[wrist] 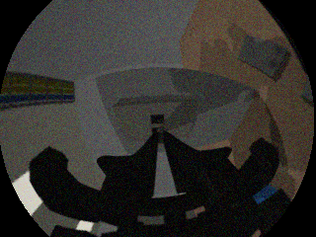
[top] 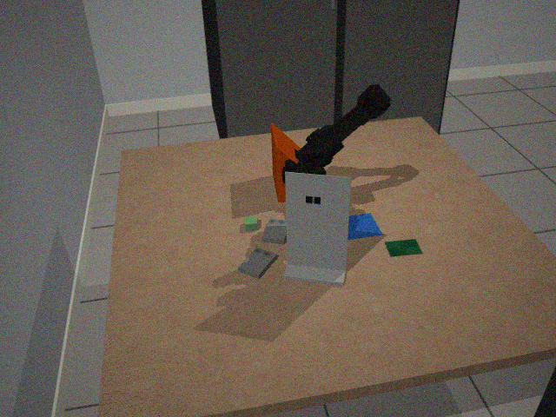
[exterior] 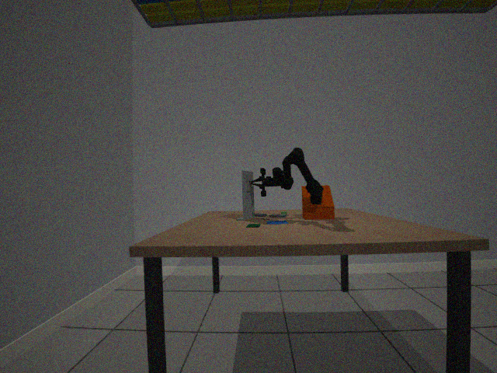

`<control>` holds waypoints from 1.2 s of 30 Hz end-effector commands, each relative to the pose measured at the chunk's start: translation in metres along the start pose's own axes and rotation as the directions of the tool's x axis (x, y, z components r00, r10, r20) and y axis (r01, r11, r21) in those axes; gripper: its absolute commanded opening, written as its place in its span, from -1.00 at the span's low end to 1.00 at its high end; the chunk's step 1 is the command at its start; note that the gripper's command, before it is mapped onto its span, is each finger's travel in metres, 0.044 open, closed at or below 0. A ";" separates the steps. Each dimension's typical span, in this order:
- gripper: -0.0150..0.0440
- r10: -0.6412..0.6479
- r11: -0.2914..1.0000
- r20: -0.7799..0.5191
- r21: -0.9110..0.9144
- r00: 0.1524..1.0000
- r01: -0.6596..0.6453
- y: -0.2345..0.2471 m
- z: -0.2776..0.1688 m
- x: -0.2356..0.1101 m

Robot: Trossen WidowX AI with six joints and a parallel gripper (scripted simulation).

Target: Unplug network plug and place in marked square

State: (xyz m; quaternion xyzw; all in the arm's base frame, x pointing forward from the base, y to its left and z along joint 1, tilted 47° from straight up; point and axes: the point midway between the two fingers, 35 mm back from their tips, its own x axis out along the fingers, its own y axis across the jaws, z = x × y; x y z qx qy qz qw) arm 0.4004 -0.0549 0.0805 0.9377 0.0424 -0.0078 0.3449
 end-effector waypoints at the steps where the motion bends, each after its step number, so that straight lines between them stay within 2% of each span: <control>1: -0.49 -0.005 1.000 0.001 0.004 1.000 0.005 -0.001 -0.001 -0.004; 36: -0.49 -0.010 1.000 0.006 0.005 1.000 0.010 -0.001 -0.008 -0.024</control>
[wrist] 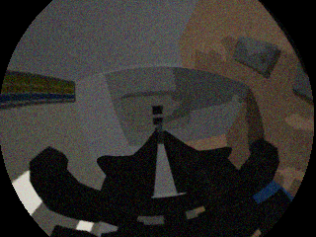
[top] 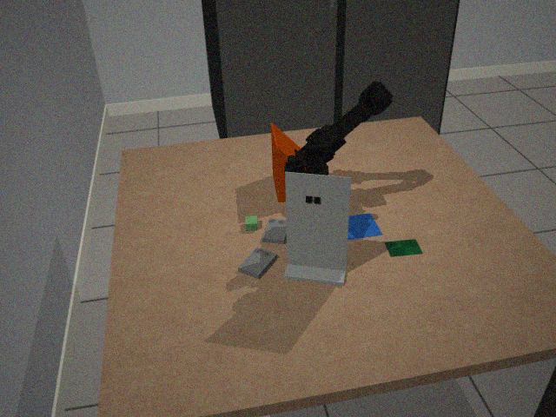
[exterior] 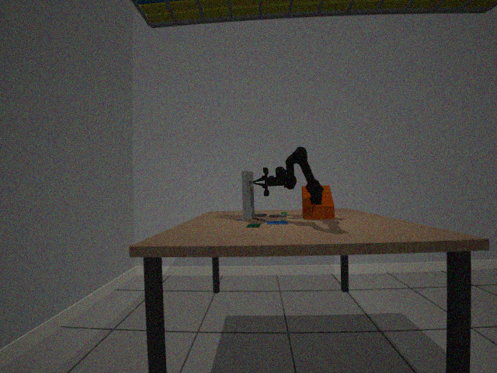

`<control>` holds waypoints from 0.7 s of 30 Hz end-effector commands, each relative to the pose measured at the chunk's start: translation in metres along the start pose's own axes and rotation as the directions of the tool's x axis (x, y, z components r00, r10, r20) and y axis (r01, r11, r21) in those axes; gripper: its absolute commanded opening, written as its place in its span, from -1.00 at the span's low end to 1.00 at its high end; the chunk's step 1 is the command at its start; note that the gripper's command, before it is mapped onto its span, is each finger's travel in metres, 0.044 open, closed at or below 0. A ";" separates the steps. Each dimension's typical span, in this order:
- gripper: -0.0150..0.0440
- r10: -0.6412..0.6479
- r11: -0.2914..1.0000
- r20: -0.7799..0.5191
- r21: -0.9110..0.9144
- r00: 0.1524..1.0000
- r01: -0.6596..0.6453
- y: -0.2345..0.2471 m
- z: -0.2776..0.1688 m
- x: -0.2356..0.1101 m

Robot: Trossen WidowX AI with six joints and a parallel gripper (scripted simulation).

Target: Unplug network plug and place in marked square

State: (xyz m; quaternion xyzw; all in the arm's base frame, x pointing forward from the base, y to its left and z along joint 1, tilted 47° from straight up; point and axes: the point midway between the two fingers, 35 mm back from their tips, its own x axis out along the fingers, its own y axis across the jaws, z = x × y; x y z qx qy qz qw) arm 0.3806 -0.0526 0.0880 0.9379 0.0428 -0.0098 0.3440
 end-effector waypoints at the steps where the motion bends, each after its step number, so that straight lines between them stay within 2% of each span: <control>1: -0.49 -0.008 1.000 0.003 0.003 1.000 0.008 -0.002 -0.001 -0.005; 21: -0.49 -0.009 1.000 0.004 0.003 1.000 0.009 -0.003 -0.005 -0.016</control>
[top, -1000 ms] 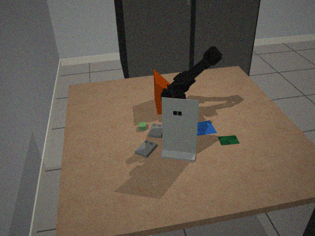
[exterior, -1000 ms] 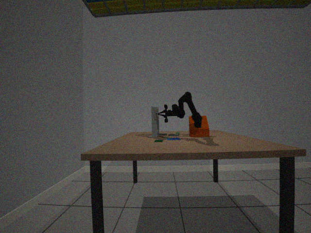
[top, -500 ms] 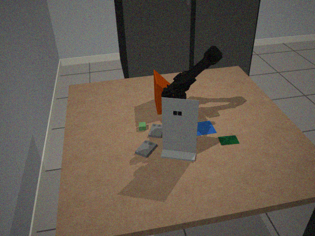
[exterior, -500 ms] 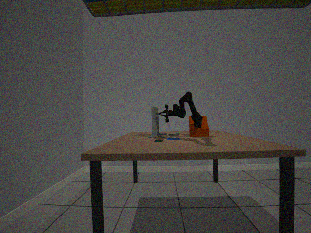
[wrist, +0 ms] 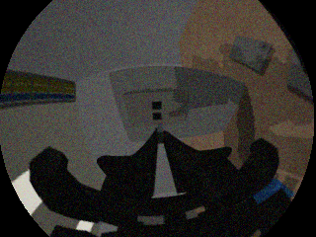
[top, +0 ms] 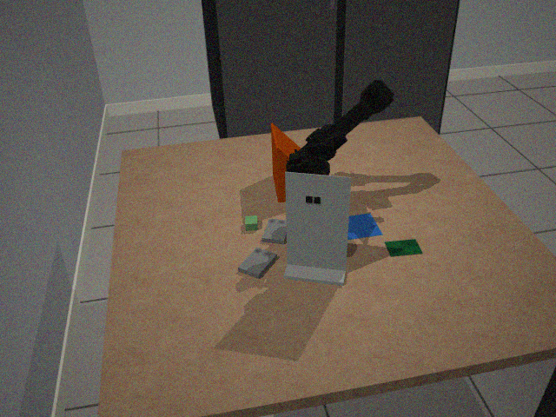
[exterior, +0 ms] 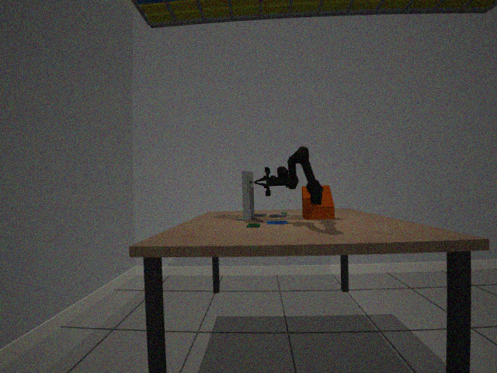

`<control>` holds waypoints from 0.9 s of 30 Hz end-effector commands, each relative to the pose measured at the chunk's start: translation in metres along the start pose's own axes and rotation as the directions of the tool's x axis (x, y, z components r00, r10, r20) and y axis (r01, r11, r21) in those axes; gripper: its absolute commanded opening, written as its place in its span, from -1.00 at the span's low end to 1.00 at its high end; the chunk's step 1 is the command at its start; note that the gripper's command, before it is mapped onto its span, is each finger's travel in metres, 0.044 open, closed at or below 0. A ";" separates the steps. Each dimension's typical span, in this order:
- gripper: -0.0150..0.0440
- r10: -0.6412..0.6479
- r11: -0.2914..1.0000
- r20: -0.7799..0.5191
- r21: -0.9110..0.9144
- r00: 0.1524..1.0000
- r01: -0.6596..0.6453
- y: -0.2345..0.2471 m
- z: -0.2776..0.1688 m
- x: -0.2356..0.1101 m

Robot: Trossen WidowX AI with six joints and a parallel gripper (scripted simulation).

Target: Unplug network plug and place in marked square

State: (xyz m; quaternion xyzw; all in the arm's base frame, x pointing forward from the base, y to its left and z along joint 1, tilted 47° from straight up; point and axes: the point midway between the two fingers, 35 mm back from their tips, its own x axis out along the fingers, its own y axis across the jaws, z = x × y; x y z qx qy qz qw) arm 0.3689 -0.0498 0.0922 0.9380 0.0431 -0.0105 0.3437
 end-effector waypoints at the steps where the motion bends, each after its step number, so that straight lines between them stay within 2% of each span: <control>1: -0.49 -0.008 1.000 0.002 0.002 1.000 0.008 -0.002 0.000 -0.005; 27: -0.49 -0.008 1.000 0.003 0.002 1.000 0.008 -0.003 -0.006 -0.019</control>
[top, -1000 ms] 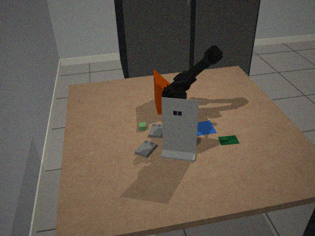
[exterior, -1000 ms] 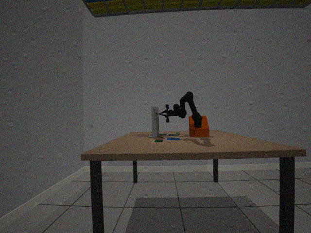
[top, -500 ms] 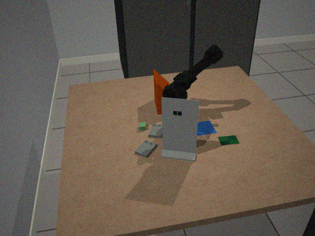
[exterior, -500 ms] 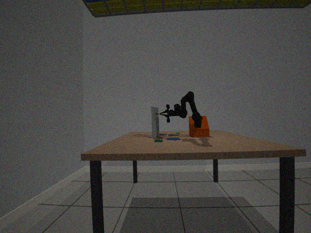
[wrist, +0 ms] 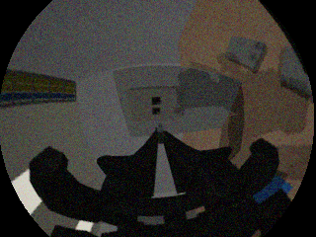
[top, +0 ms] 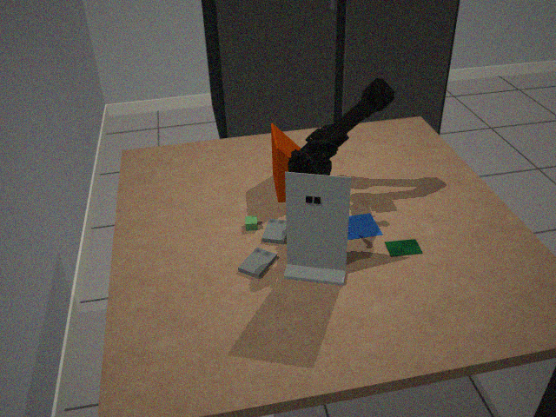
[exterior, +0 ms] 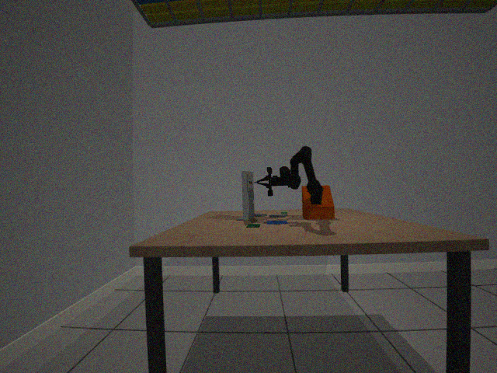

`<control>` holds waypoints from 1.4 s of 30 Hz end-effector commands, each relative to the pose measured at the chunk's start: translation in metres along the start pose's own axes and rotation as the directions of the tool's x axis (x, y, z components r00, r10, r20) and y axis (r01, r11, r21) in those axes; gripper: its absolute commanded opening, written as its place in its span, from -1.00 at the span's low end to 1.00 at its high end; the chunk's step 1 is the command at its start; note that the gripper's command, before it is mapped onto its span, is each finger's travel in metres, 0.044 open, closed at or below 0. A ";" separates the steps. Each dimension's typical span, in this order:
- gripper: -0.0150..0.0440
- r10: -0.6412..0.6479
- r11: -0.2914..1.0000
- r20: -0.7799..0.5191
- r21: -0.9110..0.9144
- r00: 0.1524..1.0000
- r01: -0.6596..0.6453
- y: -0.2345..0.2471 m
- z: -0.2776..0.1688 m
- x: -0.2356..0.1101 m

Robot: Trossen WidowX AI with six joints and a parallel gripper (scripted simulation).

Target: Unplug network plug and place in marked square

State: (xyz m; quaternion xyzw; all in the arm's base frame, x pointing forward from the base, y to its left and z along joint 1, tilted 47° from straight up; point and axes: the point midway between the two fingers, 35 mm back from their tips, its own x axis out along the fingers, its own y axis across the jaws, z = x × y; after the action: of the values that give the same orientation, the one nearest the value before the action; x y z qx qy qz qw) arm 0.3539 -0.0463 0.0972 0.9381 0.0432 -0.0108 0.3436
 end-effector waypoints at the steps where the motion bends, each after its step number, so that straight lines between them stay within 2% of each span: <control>1: -0.49 -0.007 1.000 0.002 0.002 1.000 0.007 -0.002 0.000 -0.005; 21: -0.49 -0.006 1.000 0.001 0.002 1.000 0.006 -0.003 -0.005 -0.016; 42: -0.49 0.005 0.999 -0.015 -0.043 1.000 -0.006 0.047 -0.004 -0.031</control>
State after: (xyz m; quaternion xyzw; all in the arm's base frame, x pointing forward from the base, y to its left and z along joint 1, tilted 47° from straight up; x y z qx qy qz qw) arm 0.3297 -0.0766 0.1262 0.9328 0.0416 -0.0048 0.3580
